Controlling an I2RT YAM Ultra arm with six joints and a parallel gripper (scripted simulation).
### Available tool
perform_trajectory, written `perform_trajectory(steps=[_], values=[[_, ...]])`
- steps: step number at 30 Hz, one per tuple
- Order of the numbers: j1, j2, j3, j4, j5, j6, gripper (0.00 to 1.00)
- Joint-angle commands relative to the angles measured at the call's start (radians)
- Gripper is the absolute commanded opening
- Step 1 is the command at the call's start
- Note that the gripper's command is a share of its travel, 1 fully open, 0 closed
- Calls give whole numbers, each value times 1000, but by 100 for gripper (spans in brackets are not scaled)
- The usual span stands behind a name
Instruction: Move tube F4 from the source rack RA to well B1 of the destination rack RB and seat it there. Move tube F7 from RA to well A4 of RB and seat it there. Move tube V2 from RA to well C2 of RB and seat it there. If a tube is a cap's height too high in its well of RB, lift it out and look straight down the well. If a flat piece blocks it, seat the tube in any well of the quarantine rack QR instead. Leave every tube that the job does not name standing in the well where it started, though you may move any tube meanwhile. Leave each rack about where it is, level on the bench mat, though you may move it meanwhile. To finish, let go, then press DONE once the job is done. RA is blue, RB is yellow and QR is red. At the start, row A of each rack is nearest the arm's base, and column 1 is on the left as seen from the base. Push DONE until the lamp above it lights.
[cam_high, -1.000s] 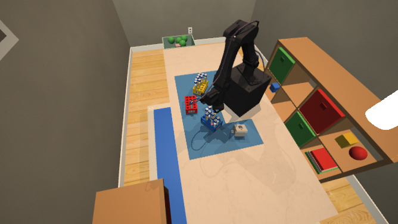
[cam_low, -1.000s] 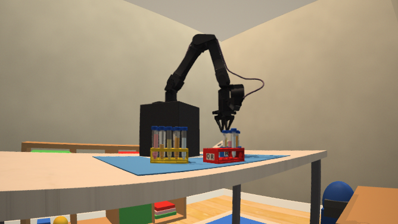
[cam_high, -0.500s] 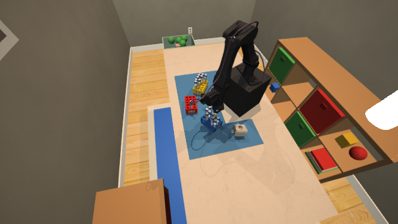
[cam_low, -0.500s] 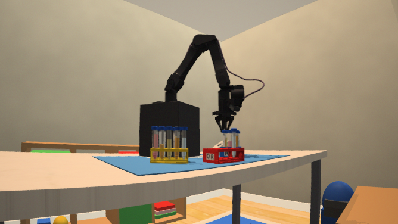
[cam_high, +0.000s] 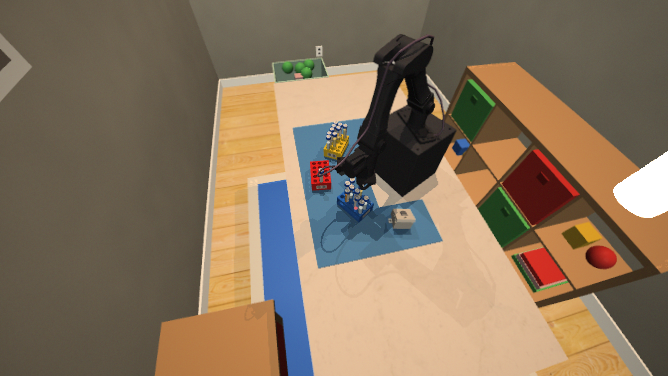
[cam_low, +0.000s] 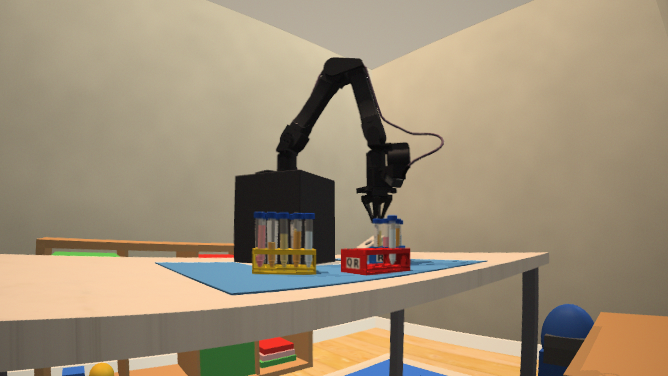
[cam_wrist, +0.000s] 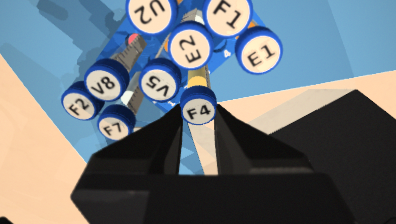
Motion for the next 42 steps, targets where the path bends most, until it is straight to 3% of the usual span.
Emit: perform_trajectory(steps=[1, 13, 37, 42], values=[[1, -2, 2, 4, 3, 1, 0], [5, -4, 0, 2, 10, 3, 0], [15, -108, -27, -89, 10, 11, 0], [17, -128, -2, -109, 10, 12, 0]])
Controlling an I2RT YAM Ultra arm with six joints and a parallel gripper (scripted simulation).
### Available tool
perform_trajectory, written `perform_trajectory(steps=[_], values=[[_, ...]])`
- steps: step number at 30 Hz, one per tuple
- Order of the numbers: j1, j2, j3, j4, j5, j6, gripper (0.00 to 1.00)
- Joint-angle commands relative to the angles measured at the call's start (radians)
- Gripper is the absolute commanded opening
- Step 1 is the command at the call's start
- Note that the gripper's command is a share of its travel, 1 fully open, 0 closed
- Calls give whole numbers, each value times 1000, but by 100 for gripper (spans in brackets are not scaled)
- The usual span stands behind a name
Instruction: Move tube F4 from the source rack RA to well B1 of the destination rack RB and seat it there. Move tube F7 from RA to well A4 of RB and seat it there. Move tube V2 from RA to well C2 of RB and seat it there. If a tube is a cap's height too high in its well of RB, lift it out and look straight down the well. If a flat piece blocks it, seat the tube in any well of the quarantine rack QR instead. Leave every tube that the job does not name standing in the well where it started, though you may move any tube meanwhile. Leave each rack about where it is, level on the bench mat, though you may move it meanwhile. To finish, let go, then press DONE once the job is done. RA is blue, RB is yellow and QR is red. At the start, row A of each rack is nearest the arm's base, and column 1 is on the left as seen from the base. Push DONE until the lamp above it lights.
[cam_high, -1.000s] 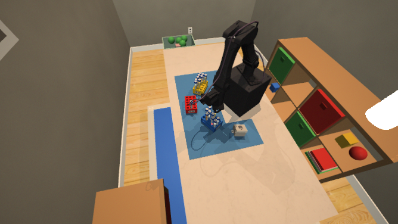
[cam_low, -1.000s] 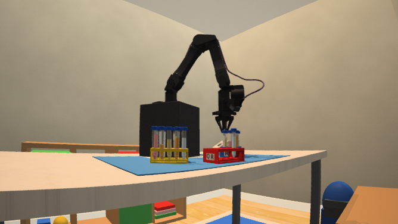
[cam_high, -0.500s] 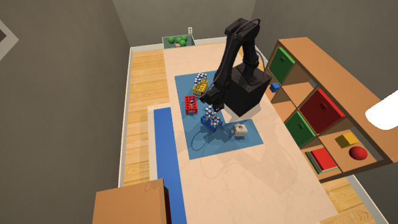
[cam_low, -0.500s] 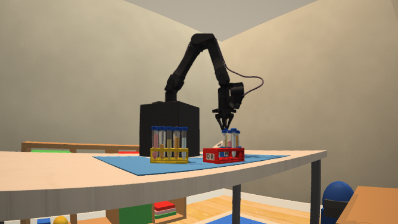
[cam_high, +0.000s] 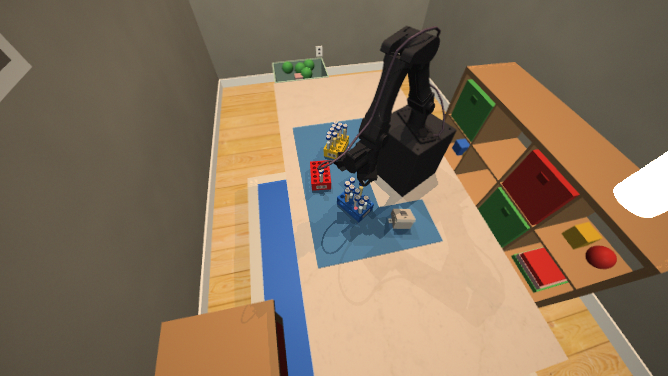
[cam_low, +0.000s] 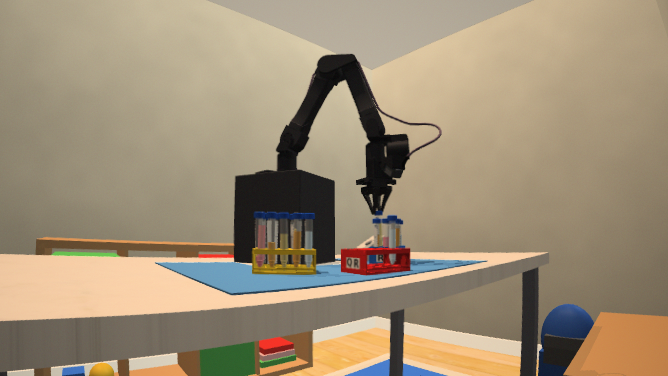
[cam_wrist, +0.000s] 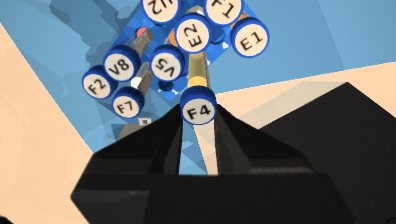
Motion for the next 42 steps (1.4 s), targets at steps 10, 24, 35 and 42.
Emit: perform_trajectory(steps=[10, 24, 35, 42], values=[[-2, -61, 23, -60, 10, -3, 0], [-12, -103, -6, -108, 10, -10, 0], [-14, -139, 41, -155, 10, -10, 0], [-13, -157, -1, -174, 9, -9, 0]])
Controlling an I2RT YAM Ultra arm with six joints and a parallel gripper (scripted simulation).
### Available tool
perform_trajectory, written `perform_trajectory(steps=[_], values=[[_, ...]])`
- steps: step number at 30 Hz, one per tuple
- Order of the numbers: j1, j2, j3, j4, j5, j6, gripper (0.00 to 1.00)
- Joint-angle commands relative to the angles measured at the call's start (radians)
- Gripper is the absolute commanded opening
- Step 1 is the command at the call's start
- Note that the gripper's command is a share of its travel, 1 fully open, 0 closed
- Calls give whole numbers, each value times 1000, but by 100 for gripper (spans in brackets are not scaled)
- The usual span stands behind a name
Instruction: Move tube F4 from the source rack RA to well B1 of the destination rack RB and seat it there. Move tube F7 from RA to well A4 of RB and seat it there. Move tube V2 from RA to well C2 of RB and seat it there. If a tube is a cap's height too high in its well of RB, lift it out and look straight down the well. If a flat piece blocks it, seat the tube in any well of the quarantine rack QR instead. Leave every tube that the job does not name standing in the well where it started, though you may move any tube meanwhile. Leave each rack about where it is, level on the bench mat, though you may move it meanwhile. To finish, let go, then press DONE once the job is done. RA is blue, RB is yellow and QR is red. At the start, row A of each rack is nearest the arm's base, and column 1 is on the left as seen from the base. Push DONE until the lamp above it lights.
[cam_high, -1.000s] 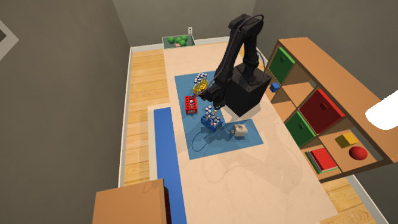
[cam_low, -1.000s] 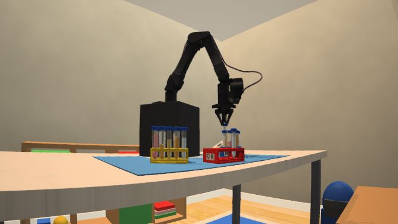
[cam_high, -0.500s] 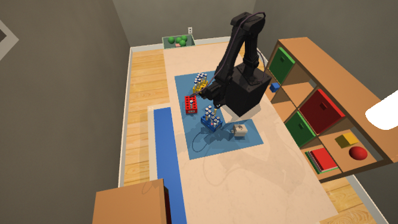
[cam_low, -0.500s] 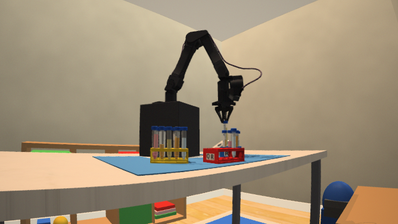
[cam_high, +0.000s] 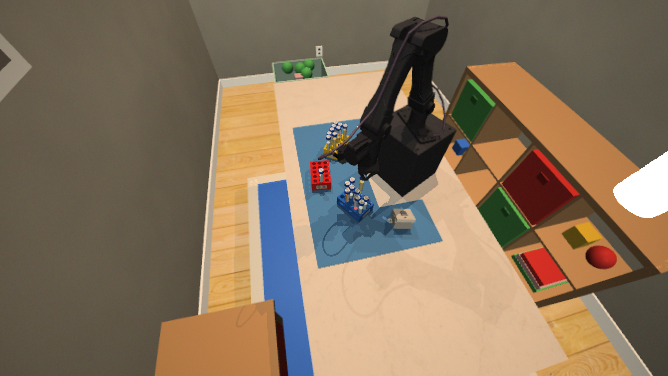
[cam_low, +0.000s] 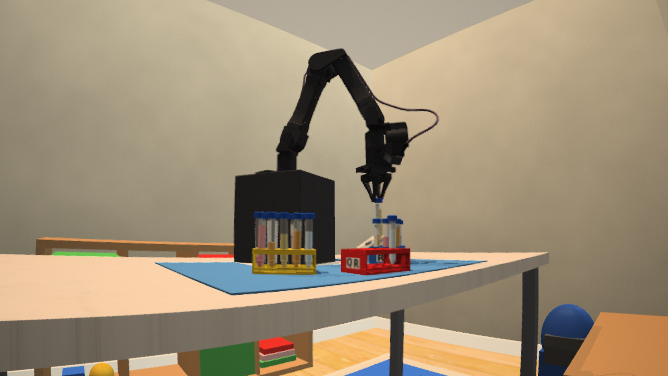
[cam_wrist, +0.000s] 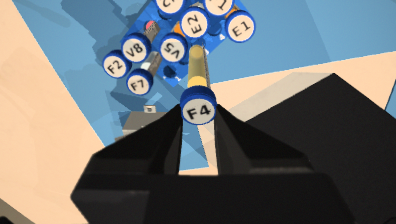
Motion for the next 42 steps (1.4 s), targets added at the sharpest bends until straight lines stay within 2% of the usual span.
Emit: perform_trajectory(steps=[1, 4, 6, 27, 28, 30, 31, 42], values=[[-14, -35, 3, -39, 9, -6, 0], [-14, -43, 30, -52, 10, -5, 0], [-12, -50, -21, -52, 9, 0, 0], [11, -146, -143, -1, 9, 11, 0], [-20, -146, -144, -1, 10, -14, 0], [-20, -146, -144, -1, 10, -14, 0], [-33, -151, -103, -2, 12, -26, 0], [-177, -111, -94, -22, 7, -170, 0]])
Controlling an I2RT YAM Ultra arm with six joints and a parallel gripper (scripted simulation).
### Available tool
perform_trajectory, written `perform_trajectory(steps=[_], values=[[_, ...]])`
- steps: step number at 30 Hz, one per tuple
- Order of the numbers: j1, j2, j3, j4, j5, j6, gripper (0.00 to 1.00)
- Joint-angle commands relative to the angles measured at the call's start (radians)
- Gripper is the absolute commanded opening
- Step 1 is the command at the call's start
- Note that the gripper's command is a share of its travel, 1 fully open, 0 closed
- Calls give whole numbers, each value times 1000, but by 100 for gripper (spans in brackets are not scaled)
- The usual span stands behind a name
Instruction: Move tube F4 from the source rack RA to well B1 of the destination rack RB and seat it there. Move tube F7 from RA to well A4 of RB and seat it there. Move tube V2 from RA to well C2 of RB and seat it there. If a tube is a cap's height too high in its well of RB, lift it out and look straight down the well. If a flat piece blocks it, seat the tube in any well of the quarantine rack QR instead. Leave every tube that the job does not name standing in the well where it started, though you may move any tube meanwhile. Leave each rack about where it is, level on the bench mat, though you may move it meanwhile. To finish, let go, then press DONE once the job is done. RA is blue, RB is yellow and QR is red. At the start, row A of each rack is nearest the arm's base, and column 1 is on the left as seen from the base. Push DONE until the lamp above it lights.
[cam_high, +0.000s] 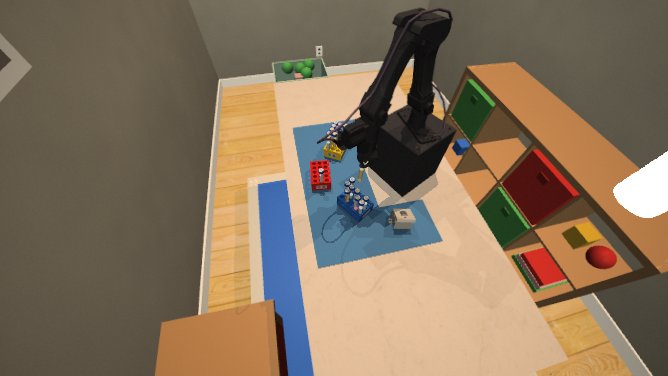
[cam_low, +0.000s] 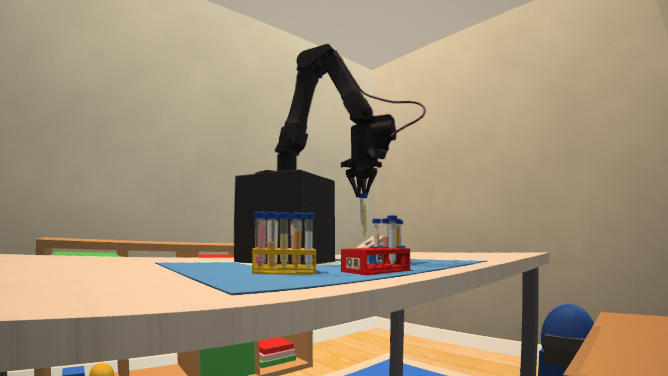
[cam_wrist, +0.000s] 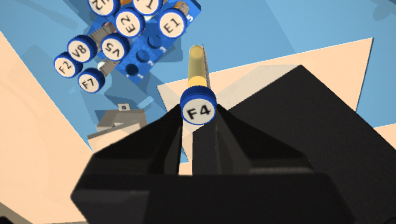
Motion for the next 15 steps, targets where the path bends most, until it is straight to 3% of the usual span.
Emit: perform_trajectory(steps=[1, 15], values=[[-45, 15, 27, -8, 5, -72, 0], [-197, 37, 65, -23, 3, -224, 0]])
